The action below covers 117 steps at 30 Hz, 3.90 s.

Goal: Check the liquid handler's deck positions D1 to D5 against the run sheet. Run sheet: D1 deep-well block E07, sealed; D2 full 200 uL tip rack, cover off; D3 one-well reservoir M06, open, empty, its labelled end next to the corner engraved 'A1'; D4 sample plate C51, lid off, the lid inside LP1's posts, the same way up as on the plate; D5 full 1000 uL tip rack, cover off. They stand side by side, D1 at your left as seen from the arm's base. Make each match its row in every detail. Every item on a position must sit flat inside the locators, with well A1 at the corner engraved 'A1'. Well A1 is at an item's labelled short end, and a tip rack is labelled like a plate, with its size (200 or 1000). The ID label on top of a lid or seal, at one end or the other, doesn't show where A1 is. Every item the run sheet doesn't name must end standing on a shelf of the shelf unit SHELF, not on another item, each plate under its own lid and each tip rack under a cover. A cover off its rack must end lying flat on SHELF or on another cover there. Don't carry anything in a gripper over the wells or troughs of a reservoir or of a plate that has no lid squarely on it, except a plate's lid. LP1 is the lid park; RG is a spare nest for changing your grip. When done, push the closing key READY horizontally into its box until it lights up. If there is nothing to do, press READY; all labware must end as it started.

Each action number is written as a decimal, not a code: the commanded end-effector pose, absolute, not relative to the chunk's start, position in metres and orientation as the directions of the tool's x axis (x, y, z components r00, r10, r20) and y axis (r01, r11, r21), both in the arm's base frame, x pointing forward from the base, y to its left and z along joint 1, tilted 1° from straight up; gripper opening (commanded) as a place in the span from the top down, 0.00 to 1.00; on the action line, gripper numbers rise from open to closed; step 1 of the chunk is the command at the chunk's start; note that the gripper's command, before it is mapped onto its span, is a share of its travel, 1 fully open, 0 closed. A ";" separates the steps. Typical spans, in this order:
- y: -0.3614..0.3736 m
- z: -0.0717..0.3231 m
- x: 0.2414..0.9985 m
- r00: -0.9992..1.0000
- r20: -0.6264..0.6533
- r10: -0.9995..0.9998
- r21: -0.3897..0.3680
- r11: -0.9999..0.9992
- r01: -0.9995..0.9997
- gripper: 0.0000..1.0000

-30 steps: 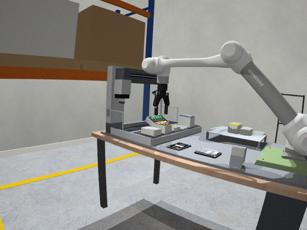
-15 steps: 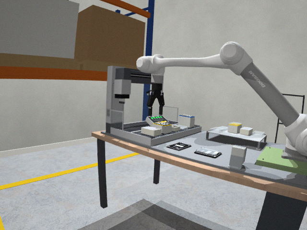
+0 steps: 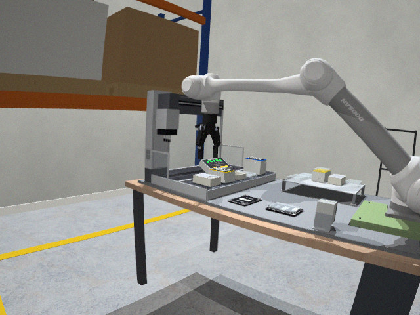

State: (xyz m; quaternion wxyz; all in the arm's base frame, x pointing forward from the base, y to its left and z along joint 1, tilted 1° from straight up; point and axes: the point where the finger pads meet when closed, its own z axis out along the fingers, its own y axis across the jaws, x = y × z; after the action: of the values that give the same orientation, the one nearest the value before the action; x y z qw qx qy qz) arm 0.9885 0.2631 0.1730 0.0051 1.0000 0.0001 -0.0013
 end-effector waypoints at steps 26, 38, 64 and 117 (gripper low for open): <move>0.263 0.175 0.989 1.000 -0.001 0.000 0.009 -1.000 0.000 0.21; 0.264 0.208 0.989 1.000 -0.001 0.000 0.009 -1.000 0.000 0.21; 0.252 0.271 0.981 1.000 -0.001 0.001 0.009 -1.000 0.001 0.21; 0.064 0.272 0.856 1.000 -0.001 0.001 0.010 -1.000 0.001 0.21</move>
State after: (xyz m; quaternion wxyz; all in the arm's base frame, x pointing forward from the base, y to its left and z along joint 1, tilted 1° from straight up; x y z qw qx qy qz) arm 0.8575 0.0664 0.2713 0.0052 1.0000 0.0005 -0.0015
